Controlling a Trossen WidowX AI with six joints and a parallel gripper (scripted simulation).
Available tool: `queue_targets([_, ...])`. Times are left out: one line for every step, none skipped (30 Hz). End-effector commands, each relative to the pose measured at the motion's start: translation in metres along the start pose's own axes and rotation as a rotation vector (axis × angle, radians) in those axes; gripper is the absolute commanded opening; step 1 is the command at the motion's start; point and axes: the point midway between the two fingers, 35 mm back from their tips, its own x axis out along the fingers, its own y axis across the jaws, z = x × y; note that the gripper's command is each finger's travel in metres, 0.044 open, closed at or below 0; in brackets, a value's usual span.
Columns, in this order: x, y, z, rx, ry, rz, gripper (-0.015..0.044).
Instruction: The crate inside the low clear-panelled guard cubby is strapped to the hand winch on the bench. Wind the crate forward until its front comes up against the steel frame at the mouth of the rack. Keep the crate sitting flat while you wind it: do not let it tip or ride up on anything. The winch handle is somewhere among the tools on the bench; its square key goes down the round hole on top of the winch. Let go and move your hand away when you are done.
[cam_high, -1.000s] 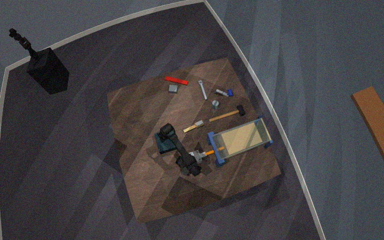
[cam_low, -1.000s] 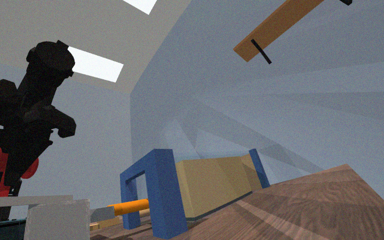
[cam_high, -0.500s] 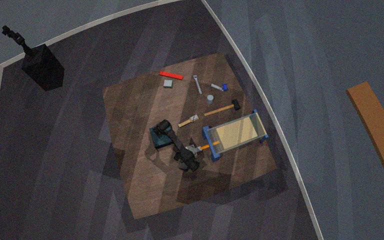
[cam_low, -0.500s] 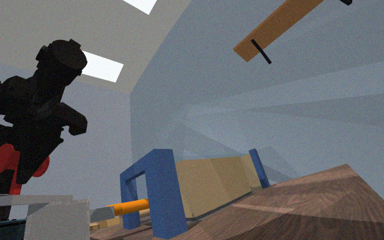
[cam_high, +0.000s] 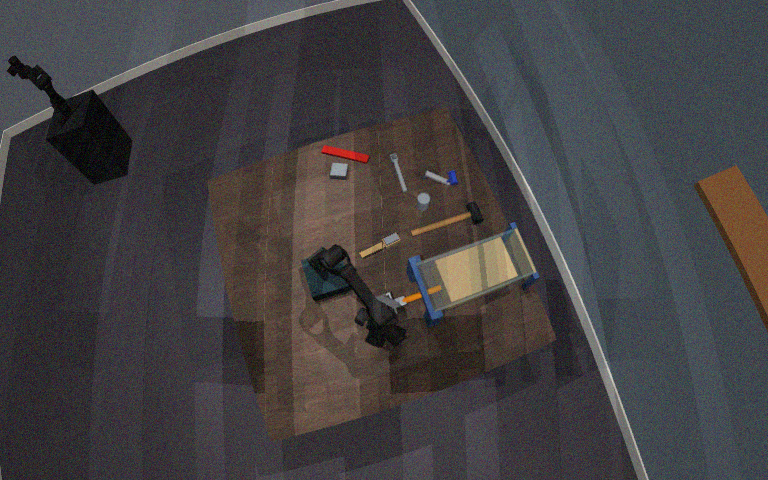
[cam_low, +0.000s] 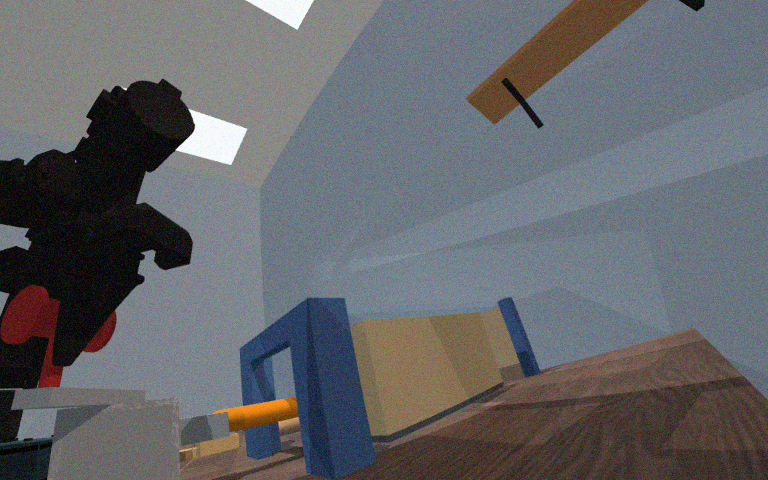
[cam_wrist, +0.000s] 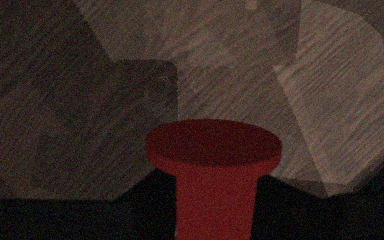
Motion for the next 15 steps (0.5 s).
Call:
queue_targets([-0.002,0.018,-0.013,-0.021,0.017,0.037,0.0000])
queue_targets([-0.002,0.019,-0.014,-0.021,0.017,0.038,0.0000])
queue_targets([-0.002,0.020,-0.015,-0.021,0.017,0.038,0.0000])
queue_targets([-0.002,0.021,-0.015,-0.021,0.018,0.038,0.0000])
queue_targets([-0.002,0.022,-0.016,-0.021,0.018,0.038,0.0000])
queue_targets([-0.002,0.023,-0.017,-0.021,0.018,0.038,0.0000])
queue_targets([-0.002,0.024,-0.018,-0.021,0.018,0.038,0.0000])
queue_targets([-0.002,0.025,-0.018,-0.021,0.018,0.038,0.0000])
queue_targets([-0.002,0.026,-0.019,-0.021,0.018,0.038,0.0000])
queue_targets([-0.002,0.027,-0.020,-0.021,0.018,0.038,0.0000])
queue_targets([-0.002,0.028,-0.021,-0.021,0.018,0.038,0.0000])
queue_targets([-0.002,0.029,-0.022,-0.021,0.018,0.038,0.0000])
queue_targets([-0.002,0.030,-0.023,-0.021,0.018,0.039,0.0000])
queue_targets([-0.002,0.030,-0.023,-0.021,0.018,0.039,0.0000])
queue_targets([-0.002,0.031,-0.024,-0.021,0.018,0.039,0.0000])
